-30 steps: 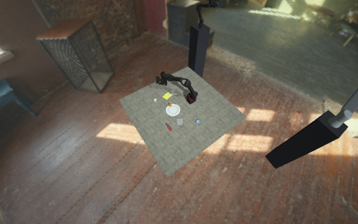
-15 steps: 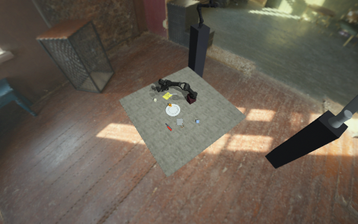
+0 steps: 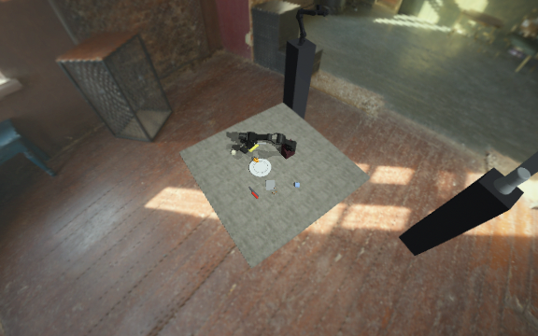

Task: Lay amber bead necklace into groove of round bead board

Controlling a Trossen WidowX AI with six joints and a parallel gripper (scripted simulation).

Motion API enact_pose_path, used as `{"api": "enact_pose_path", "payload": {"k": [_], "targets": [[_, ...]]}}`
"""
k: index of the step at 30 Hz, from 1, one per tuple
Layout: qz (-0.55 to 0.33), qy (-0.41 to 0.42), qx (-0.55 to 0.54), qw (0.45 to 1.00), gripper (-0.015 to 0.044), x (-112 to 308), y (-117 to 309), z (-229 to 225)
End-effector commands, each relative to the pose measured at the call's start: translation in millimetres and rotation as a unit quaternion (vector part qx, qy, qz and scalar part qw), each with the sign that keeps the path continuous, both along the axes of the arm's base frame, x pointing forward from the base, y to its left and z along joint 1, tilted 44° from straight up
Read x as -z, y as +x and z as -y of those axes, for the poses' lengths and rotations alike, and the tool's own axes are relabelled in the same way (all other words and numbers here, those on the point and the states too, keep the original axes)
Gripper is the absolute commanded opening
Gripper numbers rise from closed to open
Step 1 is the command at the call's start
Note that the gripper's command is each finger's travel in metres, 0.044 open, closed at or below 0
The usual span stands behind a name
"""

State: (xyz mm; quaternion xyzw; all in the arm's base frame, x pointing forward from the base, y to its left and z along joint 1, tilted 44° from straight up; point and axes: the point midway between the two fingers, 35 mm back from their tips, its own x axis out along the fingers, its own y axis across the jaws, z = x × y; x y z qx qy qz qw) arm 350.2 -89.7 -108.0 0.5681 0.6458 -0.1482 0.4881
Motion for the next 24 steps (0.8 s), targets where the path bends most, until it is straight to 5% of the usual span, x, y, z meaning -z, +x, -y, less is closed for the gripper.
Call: {"api": "enact_pose_path", "payload": {"k": [1,9,24], "targets": [[0.007,0.018,-0.066,0.998,0.025,-10.3,-7.2,-26.4],[0.013,0.056,-0.183,0.981,0.025,-25.8,-26.1,-71.9],[0.014,0.054,-0.184,0.981,0.025,-17.9,-26.6,-77.9]]}}
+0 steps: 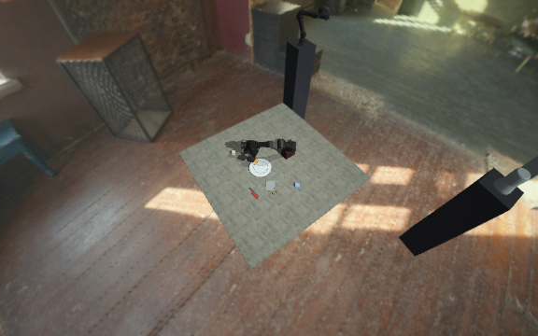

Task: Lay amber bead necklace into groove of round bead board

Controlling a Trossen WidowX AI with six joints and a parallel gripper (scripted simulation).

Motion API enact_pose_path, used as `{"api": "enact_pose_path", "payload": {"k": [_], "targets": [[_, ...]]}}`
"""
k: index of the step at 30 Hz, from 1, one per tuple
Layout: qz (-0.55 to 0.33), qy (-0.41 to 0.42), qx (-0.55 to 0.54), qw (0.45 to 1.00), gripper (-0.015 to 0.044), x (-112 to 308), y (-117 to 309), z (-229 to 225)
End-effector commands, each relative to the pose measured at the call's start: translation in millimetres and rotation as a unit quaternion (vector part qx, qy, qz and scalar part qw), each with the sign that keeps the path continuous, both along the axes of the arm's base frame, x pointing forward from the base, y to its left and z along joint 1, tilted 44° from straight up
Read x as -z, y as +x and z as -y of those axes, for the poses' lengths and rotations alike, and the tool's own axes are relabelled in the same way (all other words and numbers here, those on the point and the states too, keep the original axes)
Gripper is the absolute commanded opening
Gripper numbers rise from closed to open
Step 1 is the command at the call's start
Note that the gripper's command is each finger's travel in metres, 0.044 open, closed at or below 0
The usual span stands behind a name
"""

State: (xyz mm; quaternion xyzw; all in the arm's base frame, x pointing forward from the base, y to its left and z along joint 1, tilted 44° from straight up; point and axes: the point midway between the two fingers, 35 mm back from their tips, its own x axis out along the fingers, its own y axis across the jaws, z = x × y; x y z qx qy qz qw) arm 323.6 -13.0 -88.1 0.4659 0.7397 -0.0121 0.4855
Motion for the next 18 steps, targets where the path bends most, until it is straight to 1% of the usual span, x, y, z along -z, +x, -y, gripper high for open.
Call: {"api": "enact_pose_path", "payload": {"k": [1,18], "targets": [[-0.001,0.0,0.002,1.0,0.025,3.0,-0.1,-2.3],[-0.002,0.004,0.0,1.0,0.025,21.1,-3.7,-22.3]]}}
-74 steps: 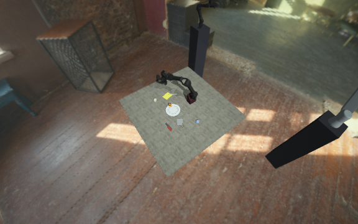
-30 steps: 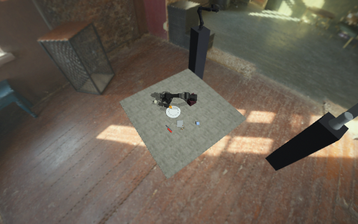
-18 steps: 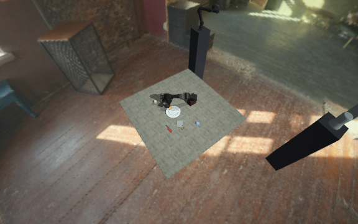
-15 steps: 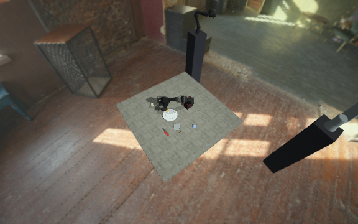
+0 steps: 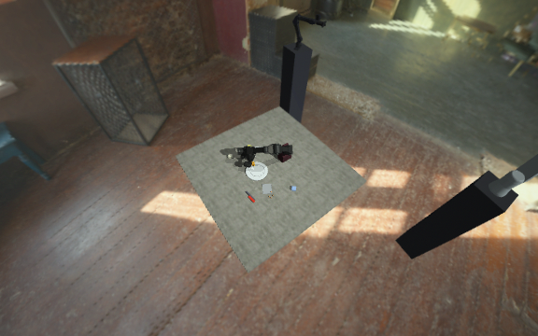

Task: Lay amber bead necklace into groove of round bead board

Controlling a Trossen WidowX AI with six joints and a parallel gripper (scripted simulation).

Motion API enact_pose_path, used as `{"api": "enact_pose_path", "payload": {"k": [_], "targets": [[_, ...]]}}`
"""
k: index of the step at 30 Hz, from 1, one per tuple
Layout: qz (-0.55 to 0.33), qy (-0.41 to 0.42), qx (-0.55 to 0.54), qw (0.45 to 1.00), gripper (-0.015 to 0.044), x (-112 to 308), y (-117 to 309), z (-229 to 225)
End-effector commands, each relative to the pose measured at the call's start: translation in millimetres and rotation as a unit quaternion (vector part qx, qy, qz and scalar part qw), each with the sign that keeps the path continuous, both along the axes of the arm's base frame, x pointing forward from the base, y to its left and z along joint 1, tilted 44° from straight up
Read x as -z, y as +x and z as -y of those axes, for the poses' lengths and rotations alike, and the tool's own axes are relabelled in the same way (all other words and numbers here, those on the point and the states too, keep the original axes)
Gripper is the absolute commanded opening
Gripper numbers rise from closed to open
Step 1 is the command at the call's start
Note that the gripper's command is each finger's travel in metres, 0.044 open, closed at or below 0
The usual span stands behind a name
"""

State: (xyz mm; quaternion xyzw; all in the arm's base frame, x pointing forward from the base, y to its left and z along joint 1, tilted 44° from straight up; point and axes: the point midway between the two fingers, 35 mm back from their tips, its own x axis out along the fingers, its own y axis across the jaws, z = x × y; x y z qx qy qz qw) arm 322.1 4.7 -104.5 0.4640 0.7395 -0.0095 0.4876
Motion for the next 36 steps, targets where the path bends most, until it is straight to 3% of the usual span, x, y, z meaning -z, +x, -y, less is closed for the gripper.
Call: {"api": "enact_pose_path", "payload": {"k": [1,5,15,36], "targets": [[-0.005,0.004,0.002,1.0,0.025,5.6,-2.4,-5.5],[-0.005,0.004,0.002,1.0,0.025,6.3,-2.6,-6.3],[-0.002,0.001,-0.001,1.0,0.0,4.1,-1.6,-4.6],[-0.002,0.001,-0.001,1.0,0.0,4.1,-1.6,-4.6]]}}
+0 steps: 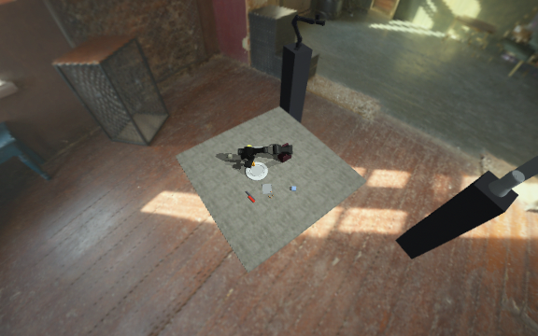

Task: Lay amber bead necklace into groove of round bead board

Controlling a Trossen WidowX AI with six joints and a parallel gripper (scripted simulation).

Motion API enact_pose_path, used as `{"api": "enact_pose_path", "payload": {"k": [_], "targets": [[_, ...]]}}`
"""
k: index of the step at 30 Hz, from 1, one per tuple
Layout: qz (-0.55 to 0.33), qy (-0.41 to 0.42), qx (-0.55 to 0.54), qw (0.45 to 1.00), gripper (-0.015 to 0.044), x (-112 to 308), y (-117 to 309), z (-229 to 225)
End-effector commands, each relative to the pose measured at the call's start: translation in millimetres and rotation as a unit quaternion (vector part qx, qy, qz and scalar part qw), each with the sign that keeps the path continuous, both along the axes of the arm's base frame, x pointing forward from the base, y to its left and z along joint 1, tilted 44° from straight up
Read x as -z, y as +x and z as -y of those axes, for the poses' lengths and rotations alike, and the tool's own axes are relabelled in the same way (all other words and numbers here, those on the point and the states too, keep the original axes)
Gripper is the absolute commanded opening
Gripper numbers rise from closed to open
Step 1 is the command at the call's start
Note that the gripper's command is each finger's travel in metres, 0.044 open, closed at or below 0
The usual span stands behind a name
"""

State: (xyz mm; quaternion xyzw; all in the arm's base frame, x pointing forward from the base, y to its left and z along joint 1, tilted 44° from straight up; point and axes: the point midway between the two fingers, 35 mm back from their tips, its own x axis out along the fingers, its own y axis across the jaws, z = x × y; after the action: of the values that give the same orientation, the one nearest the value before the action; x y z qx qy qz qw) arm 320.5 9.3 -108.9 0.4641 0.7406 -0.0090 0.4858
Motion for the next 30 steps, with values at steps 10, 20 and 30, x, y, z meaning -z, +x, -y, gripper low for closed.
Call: {"api": "enact_pose_path", "payload": {"k": [10,20,30], "targets": [[0.0,0.0,0.0,1.0,0.0,-0.3,0.0,0.1],[0.0,0.0,0.0,1.0,0.0,-0.3,0.0,0.1],[-0.002,0.001,0.002,1.0,0.0,-10.6,1.3,10.3]]}}
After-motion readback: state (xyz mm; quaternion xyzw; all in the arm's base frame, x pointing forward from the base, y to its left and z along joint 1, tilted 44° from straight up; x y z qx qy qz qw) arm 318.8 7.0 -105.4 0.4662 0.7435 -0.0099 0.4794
